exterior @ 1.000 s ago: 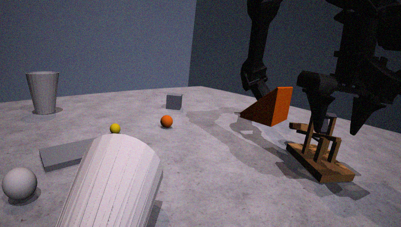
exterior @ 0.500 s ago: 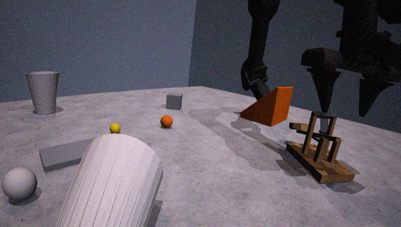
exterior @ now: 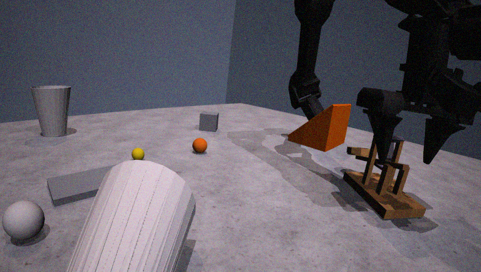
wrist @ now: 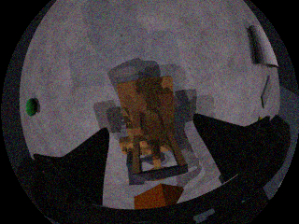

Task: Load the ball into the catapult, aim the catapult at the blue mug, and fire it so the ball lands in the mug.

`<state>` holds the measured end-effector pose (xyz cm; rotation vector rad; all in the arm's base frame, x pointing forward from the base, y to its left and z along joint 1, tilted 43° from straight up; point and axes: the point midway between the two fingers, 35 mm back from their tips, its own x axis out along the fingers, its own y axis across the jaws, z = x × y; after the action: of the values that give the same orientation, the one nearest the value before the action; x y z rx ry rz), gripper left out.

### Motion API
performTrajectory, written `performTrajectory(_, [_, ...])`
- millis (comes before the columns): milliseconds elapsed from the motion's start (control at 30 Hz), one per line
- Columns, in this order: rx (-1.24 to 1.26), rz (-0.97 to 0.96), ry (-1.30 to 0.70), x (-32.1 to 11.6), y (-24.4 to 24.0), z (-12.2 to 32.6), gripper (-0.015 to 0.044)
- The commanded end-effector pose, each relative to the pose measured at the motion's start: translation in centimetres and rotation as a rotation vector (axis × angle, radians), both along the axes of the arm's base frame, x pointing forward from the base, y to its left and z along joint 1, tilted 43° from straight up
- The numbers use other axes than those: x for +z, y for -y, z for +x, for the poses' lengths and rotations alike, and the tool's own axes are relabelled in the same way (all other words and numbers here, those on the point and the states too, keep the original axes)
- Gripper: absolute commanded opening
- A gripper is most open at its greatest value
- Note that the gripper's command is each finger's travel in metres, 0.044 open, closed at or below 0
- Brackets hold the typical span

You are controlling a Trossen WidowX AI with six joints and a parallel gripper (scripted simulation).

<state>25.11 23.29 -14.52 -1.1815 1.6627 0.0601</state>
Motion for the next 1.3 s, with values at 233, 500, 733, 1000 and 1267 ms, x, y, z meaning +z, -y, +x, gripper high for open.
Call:
performTrajectory(233, [0.004,-0.015,-0.007,-1.4,1.7,0.0,0.044])
performTrajectory(500, [0.004,-0.015,-0.007,-2.3,2.6,0.0,0.044])
performTrajectory(733, [0.004,-0.016,-0.007,-3.1,3.4,-0.1,0.044])
performTrajectory(1000, [-0.002,-0.007,-0.003,-3.2,3.2,0.0,0.0361])
performTrajectory(1267, [-0.002,-0.007,-0.003,-3.2,3.2,0.0,0.0151])
